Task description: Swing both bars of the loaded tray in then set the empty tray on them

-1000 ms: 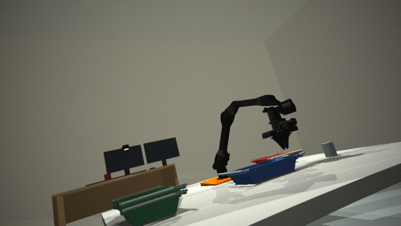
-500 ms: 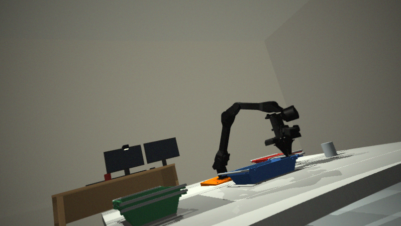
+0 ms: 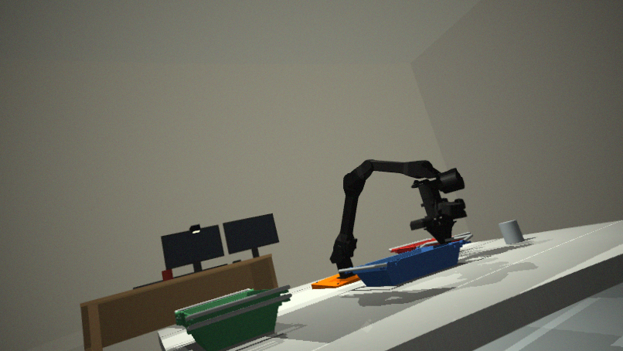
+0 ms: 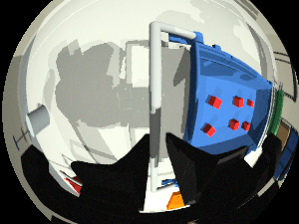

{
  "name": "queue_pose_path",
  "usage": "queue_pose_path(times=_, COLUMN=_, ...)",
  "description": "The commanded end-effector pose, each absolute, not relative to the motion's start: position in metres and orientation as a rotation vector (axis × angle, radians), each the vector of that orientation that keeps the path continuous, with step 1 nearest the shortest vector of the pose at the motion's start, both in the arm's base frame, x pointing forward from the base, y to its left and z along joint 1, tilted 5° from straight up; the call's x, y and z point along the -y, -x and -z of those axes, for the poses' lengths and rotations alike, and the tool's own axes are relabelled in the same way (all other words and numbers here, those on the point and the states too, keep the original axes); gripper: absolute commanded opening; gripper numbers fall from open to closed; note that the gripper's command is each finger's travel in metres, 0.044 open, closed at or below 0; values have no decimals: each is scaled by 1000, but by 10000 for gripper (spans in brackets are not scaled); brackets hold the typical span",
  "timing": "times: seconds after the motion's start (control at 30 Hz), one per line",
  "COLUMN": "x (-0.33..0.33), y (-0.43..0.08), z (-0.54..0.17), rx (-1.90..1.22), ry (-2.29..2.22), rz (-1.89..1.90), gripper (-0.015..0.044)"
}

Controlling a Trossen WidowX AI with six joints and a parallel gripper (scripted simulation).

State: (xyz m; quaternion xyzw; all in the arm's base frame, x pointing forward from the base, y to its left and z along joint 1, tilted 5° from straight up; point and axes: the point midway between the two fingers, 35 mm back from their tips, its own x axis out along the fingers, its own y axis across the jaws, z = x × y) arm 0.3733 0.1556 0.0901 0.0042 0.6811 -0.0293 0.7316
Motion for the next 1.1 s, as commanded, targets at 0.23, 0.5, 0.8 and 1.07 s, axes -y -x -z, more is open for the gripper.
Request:
queue_pose_path(times=0.23, x=-126, y=-372, z=-115, rx=-1480, ry=-10, rz=72, gripper=82)
queue_pose_path(times=0.5, x=-95, y=-372, z=-104, rx=-1479, ry=-8, rz=73, gripper=82)
queue_pose_path(times=0.8, x=-88, y=-372, z=-108, rx=-1479, ry=-8, rz=74, gripper=82)
queue_pose_path(times=1.07, x=-92, y=-369, z=-136, rx=-1480, ry=-8, rz=74, gripper=82)
